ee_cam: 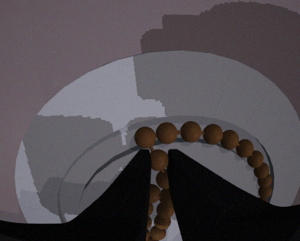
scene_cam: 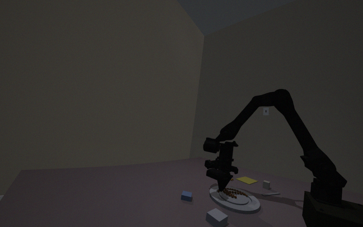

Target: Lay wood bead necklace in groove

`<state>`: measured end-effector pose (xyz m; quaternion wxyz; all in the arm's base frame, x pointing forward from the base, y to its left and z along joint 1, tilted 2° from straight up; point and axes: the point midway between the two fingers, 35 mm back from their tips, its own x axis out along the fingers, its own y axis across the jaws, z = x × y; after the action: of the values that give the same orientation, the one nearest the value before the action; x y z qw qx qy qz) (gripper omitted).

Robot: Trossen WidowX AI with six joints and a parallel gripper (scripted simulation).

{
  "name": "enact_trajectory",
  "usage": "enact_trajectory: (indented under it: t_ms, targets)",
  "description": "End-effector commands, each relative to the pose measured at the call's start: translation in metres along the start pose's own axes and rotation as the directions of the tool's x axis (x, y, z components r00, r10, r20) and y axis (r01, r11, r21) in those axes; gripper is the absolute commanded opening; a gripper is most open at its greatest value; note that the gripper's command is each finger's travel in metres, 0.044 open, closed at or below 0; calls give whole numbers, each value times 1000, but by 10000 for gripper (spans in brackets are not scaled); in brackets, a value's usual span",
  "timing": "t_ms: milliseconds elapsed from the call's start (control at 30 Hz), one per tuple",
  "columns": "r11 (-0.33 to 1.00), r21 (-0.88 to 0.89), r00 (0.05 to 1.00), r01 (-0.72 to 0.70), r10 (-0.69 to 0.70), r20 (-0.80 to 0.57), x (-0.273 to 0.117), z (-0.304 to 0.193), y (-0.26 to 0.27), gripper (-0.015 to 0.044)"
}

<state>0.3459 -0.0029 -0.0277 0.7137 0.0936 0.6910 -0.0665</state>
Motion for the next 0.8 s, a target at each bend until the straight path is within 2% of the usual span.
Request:
enact_trajectory:
  t_ms: [0, 167, 767]
  targets:
    - [1000, 2, 1000, 0, 0, -1, -4, 0, 0, 0]
    - [1000, 6, 1000, -2, 2, -3, -14, -1, 0, 0]
    - [1000, 6, 1000, -4, 4, -2, -7, 6, 18, 0]
